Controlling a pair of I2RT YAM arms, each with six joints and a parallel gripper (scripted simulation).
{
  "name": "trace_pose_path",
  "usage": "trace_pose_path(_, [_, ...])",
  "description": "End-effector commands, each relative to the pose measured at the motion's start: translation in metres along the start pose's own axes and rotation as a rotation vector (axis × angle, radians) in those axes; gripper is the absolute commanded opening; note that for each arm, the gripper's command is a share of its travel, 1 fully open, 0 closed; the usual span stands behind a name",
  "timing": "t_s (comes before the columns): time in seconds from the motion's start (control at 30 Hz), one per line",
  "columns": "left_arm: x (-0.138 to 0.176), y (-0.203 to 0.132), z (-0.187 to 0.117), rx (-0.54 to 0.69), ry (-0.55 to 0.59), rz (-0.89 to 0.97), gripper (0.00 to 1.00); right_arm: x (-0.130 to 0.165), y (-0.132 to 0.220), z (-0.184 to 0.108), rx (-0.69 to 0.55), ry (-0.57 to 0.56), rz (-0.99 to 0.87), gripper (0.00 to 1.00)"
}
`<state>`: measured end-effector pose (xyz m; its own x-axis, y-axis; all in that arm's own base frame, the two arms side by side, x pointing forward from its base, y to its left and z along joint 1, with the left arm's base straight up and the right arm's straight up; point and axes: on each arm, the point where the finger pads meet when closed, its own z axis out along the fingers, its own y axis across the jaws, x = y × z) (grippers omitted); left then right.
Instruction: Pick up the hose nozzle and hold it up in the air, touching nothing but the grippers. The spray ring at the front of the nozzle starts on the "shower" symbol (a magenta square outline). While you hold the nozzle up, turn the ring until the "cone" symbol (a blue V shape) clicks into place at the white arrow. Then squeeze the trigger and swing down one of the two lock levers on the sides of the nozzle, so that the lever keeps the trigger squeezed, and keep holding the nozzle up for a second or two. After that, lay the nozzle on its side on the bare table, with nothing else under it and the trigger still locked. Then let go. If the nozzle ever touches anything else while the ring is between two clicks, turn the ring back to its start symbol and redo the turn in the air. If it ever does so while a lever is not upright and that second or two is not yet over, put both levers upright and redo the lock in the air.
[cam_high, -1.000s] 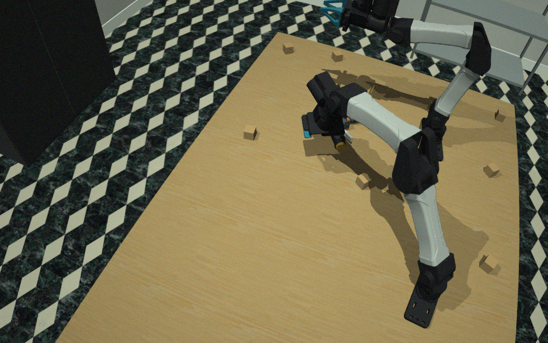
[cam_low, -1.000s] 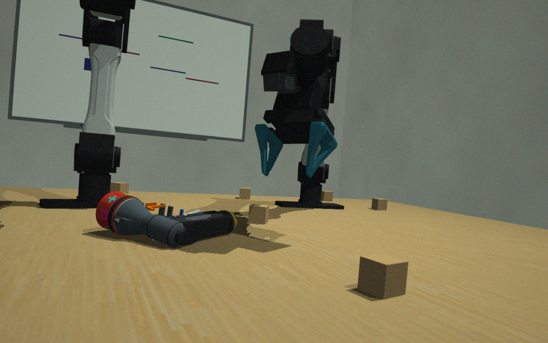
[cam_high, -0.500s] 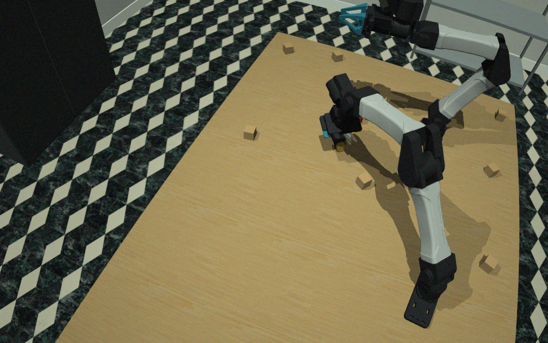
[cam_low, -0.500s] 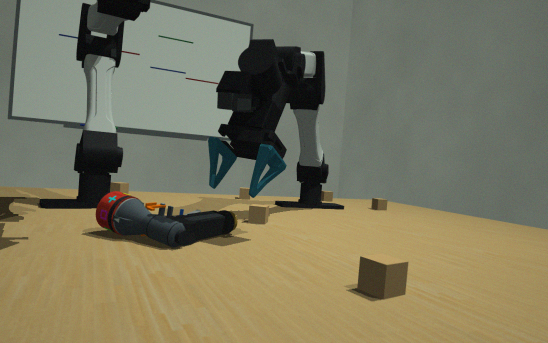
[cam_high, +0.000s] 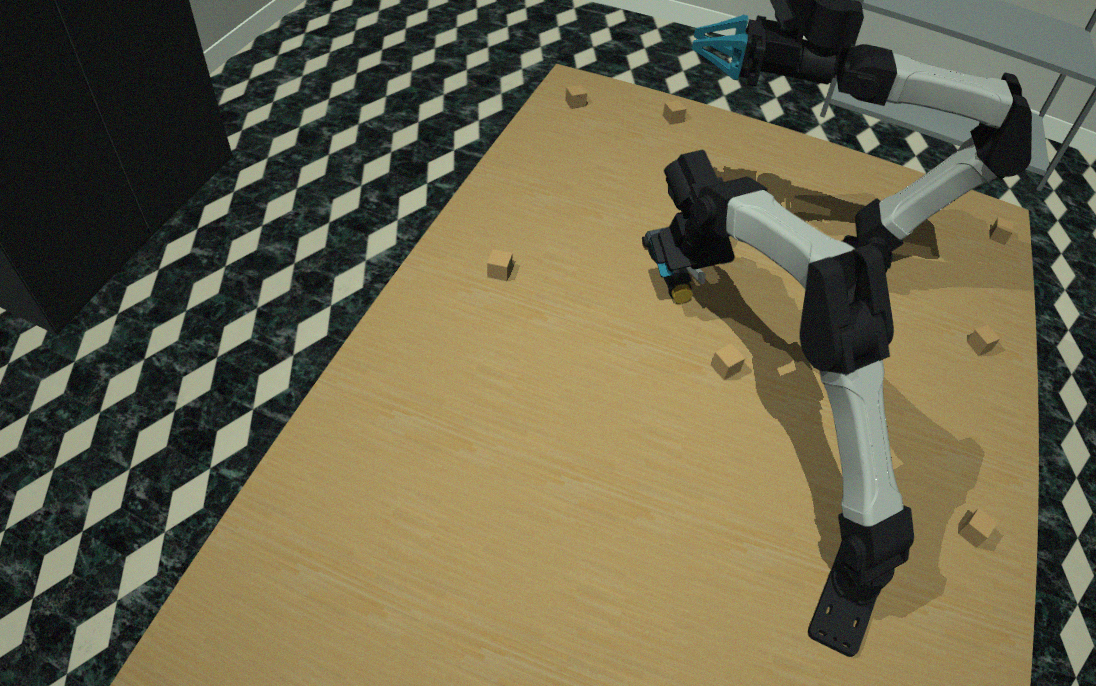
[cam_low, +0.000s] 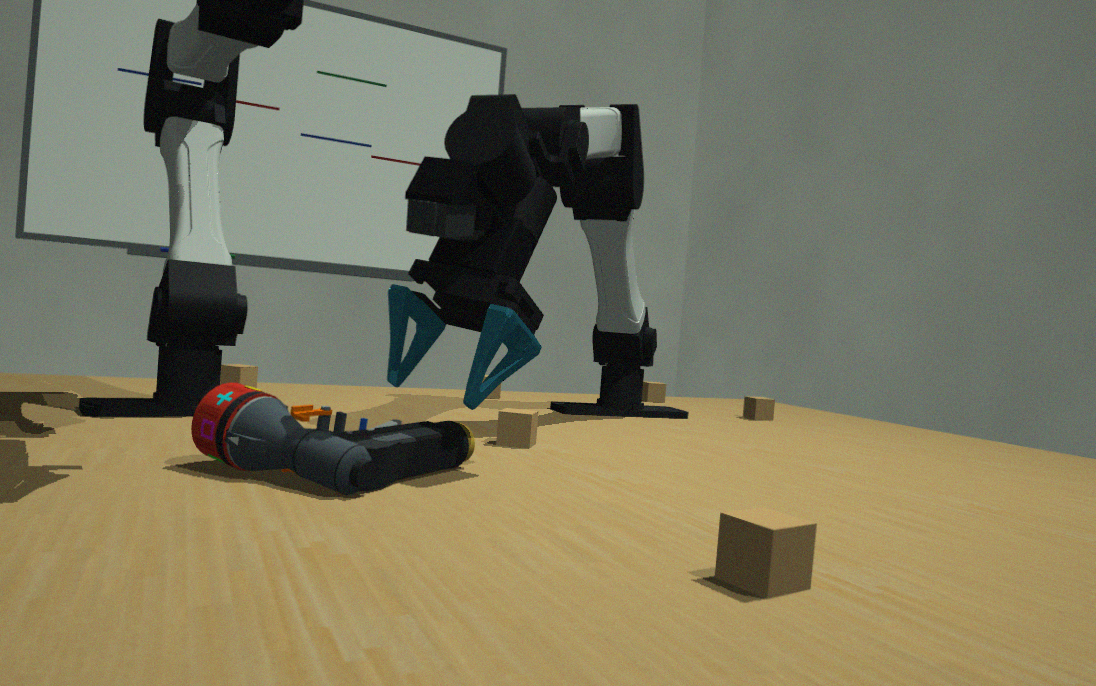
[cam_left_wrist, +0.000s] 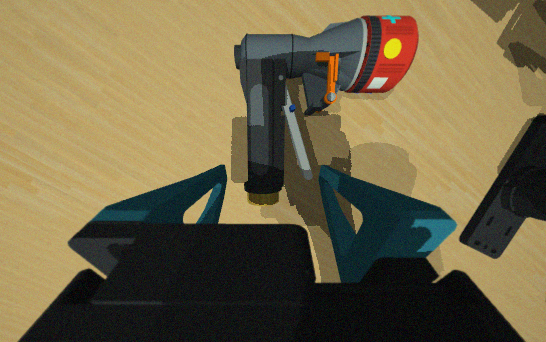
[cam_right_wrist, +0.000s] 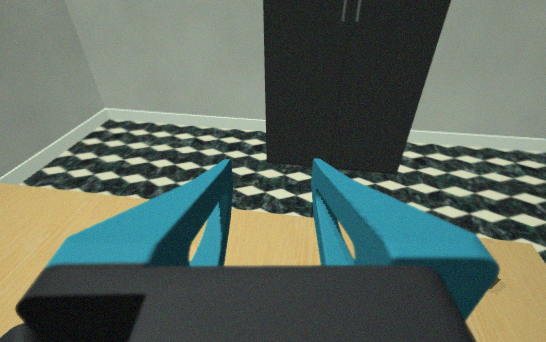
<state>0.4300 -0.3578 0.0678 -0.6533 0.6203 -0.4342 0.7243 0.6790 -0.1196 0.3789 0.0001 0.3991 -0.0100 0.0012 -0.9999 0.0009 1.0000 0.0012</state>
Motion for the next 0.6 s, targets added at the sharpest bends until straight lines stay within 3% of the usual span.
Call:
trace_pose_path(0.0, [0.003, -0.01, 0.01, 0.014, 0.016, 0.013, 0.78, -0.031, 0.003, -0.01, -0.009, -0.083, -0.007, 0.37])
trace_pose_path(0.1, [-0.008, -0.005, -0.006, 0.005, -0.025, 0.011, 0.78, -0.003, 0.003, -0.002, -0.009, -0.015, -0.006, 0.37])
trace_pose_path(0.17, [-0.01, 0.001, -0.01, -0.003, -0.033, 0.002, 0.78, -0.005, 0.003, -0.002, -0.009, -0.024, -0.006, 0.37])
trace_pose_path(0.2, [-0.011, -0.007, 0.009, 0.001, -0.029, 0.015, 0.78, -0.005, 0.003, -0.002, -0.009, -0.024, -0.006, 0.37])
trace_pose_path(0.57, [-0.013, -0.008, 0.02, 0.001, -0.037, 0.015, 0.78, -0.003, 0.003, -0.002, -0.009, -0.019, -0.006, 0.37])
